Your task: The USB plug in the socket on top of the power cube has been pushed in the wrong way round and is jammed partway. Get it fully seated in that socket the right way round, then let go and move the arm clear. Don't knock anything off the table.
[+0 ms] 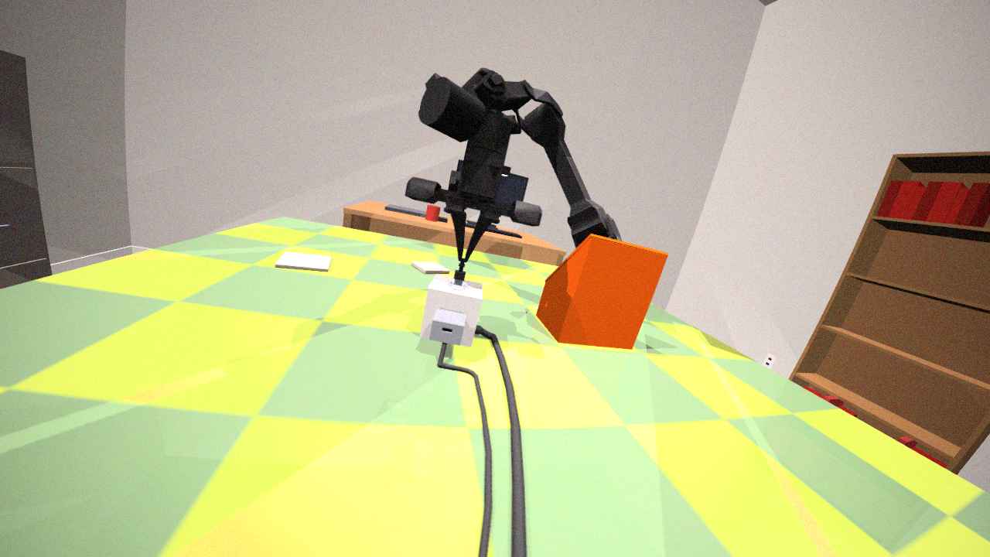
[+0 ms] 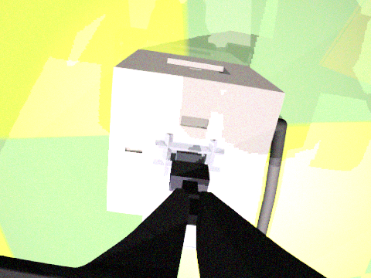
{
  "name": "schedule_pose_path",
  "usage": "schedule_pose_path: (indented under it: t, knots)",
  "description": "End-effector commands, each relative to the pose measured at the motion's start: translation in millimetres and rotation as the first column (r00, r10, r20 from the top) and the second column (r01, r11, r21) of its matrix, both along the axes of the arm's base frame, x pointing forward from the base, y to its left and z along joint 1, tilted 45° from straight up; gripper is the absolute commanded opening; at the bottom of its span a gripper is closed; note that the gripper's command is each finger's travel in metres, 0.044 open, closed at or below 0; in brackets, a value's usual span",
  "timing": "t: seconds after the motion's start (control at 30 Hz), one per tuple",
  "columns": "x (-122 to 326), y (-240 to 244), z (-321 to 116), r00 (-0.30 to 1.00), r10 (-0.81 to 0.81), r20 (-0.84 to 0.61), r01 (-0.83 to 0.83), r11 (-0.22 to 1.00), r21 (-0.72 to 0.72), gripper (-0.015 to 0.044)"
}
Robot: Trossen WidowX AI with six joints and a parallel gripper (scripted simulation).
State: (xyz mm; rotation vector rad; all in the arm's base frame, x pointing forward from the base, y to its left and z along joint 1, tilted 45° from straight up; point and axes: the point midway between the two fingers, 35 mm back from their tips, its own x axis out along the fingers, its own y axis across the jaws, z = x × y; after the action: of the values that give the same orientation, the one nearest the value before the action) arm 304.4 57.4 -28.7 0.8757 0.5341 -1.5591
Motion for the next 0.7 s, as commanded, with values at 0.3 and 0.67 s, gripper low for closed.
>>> schedule_pose_path:
  t: [0.3,0.67]
  knots:
    - [0.0,-1.1,-1.2,1.000,0.003,-0.001,-0.003,1.000,0.001,0.0000]
    - [-0.1,-2.0,-2.1,1.000,0.003,-0.001,-0.003,1.000,0.001,0.0000]
